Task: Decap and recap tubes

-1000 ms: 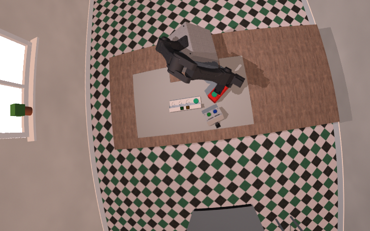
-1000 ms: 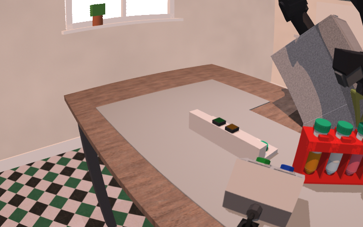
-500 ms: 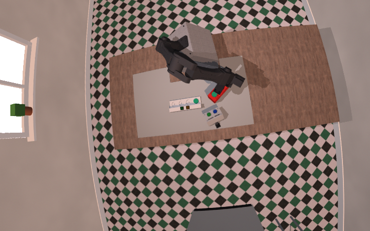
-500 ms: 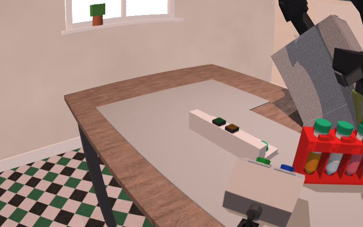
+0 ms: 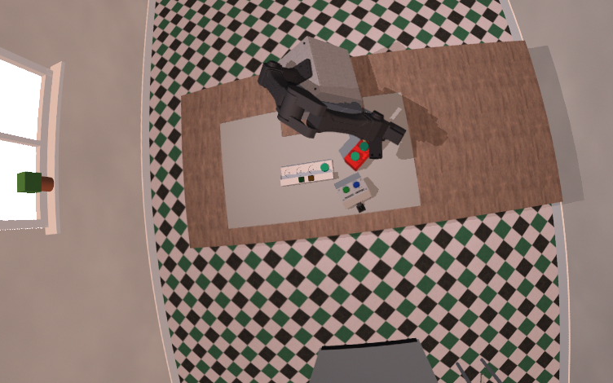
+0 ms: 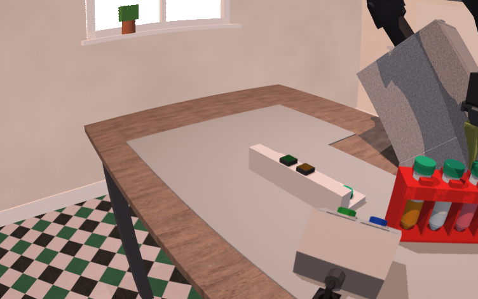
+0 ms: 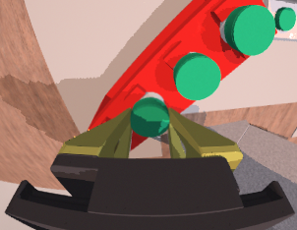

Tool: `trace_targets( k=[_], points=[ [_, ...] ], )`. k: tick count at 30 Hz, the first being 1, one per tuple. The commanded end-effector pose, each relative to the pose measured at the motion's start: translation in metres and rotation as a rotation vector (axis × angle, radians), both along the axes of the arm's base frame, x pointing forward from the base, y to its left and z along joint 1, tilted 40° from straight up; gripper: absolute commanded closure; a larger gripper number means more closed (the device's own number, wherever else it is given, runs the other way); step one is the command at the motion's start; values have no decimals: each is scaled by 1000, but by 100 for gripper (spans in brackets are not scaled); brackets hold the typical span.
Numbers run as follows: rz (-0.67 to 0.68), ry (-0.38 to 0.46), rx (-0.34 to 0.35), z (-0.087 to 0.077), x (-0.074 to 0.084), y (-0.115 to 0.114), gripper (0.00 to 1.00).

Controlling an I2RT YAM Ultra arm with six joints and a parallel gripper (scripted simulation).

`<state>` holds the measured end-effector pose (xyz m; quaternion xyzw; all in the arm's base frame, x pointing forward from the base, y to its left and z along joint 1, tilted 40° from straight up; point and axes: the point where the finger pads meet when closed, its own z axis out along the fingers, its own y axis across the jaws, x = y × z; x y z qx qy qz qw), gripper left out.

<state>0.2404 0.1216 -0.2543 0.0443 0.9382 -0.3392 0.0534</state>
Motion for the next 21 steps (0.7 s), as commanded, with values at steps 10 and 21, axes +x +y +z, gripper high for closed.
trace_targets(
  k=[10,21],
  points=[
    [491,396,-41,2,2,5,100],
    [835,683,-75,2,2,5,100]
  ],
)
